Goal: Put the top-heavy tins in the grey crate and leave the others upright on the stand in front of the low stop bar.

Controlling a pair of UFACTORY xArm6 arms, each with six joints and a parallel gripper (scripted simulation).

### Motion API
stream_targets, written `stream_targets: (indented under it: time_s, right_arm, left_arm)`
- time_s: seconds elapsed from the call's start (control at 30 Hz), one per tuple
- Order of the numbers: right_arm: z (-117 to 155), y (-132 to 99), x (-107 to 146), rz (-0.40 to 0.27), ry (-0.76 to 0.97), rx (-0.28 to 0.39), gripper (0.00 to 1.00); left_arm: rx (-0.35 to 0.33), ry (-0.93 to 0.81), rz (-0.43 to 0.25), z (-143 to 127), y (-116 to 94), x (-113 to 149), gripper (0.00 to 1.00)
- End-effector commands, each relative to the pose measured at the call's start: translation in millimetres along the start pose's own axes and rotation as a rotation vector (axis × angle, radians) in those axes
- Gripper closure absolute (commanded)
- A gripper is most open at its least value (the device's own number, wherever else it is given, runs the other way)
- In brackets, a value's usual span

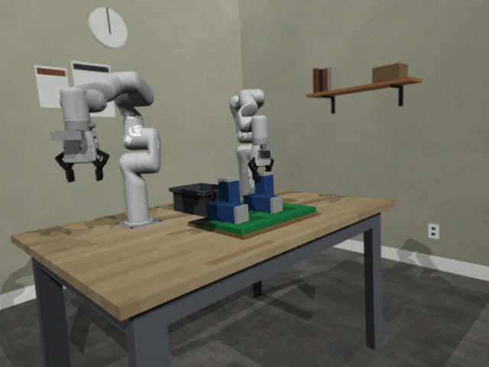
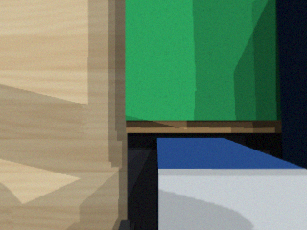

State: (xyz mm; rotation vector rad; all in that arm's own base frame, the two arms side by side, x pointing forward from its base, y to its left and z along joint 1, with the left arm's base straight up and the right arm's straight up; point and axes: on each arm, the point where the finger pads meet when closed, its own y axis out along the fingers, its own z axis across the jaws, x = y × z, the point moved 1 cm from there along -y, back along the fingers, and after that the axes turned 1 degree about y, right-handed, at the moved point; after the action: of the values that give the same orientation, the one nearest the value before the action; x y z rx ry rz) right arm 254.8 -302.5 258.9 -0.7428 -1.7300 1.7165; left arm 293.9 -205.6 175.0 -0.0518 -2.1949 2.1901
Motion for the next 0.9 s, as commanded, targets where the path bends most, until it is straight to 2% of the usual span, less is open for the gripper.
stream_targets:
  time_s: [0.0,0.4,0.43,0.87]
  right_arm:
    - [0.0,-1.5,-0.8,0.004,0.0,0.0,0.0]
    - [0.0,-1.5,-0.8,0.004,0.0,0.0,0.0]
    - [0.0,-1.5,-0.8,0.004,0.0,0.0,0.0]
    - [0.0,-1.5,-0.8,0.004,0.0,0.0,0.0]
  left_arm:
    - [0.002,0.0,0.003,0.4,-1.0,-1.3,0.0]
    - [0.002,0.0,0.003,0.4,-1.0,-1.3,0.0]
    - [0.002,0.0,0.004,0.4,-1.1,-1.3,1.0]
    - [0.002,0.0,0.004,0.4,-1.1,-1.3,1.0]
